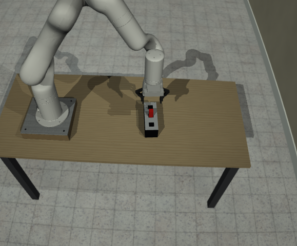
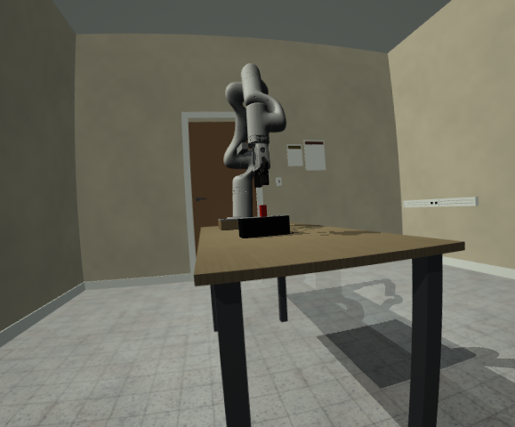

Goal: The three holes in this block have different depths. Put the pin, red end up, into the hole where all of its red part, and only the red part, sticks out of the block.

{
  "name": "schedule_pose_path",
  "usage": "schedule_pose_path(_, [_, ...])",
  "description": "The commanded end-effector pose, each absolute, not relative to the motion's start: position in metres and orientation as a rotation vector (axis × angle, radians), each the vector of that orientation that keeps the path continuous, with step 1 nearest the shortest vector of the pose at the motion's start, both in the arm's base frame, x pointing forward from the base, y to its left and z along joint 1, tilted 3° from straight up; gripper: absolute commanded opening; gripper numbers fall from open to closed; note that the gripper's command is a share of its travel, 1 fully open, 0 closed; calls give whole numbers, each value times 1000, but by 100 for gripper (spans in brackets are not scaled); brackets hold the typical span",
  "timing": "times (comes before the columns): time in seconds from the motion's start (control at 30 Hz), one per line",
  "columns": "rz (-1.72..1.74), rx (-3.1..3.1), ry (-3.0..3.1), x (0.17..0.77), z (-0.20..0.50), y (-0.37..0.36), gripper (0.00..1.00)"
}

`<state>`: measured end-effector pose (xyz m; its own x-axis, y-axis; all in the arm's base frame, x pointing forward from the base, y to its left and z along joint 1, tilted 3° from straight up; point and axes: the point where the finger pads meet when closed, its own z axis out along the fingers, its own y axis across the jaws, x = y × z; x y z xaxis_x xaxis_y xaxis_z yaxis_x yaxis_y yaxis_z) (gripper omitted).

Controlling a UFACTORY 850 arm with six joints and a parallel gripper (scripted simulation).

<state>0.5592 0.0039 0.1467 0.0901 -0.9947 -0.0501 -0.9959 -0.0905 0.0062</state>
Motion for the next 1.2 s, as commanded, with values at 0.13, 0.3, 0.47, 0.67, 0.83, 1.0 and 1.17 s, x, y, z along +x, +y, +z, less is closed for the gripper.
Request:
schedule_pose_path(0.13, [62,-2297,2098,560,148,4,100])
schedule_pose_path(0.3, [62,-2297,2098,560,95,6,100])
schedule_pose_path(0.47, [62,-2297,2098,560,95,6,100])
schedule_pose_path(0.67, [62,-2297,2098,560,95,6,100])
schedule_pose_path(0.83, [61,-2296,2098,560,55,8,100])
schedule_pose_path(1.0, [61,-2296,2098,560,55,8,100])
schedule_pose_path(1.17, [61,-2296,2098,560,55,8,100])
